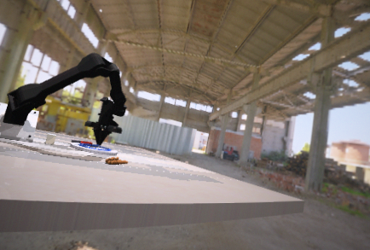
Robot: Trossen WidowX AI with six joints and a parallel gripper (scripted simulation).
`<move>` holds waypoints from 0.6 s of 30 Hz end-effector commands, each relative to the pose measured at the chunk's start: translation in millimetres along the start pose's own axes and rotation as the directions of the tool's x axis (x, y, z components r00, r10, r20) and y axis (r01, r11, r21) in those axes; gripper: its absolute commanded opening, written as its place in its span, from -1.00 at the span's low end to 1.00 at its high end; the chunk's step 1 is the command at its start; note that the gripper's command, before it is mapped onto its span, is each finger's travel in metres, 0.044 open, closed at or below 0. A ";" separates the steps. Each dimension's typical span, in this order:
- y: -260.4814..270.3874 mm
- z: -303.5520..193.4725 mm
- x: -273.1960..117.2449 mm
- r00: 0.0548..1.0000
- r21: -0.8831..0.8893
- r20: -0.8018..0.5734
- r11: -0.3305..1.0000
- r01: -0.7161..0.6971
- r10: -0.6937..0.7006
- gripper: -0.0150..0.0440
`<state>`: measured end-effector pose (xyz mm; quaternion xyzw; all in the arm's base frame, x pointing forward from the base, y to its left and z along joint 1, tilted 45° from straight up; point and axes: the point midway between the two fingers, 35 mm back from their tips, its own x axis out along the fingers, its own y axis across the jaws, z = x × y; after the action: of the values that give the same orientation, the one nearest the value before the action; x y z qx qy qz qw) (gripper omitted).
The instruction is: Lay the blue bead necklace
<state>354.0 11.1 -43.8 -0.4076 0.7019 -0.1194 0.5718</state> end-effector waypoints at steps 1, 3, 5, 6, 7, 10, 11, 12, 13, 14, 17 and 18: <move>1.6 0.8 1.9 1.000 0.005 0.000 1.000 -0.003 0.003 -0.49; 1.6 0.8 5.2 1.000 0.005 0.000 1.000 -0.003 0.003 -0.49; 1.6 0.8 7.2 1.000 0.005 0.000 1.000 -0.003 0.003 -0.49; 1.6 0.8 7.5 1.000 0.005 0.000 1.000 -0.003 0.003 -0.49; 0.6 0.7 4.5 1.000 0.010 0.000 1.000 -0.003 0.003 -0.40; 0.6 0.7 4.5 1.000 0.010 0.000 1.000 -0.003 0.003 -0.14; 0.6 0.7 4.5 1.000 0.010 0.000 1.000 -0.003 0.003 -0.05; 0.6 0.7 4.5 1.000 0.010 0.000 1.000 -0.003 0.003 0.04; 0.6 0.7 4.5 1.000 0.010 0.000 1.000 -0.003 0.003 0.13; 0.6 0.7 4.5 1.000 0.010 0.000 1.000 -0.003 0.003 0.22; 0.6 0.7 4.5 1.000 0.010 0.000 1.000 -0.003 0.003 0.49; 0.6 0.7 4.5 1.000 0.010 0.000 1.000 -0.003 0.003 0.58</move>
<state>354.2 8.3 -47.9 -0.4034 0.7024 -0.1219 0.5737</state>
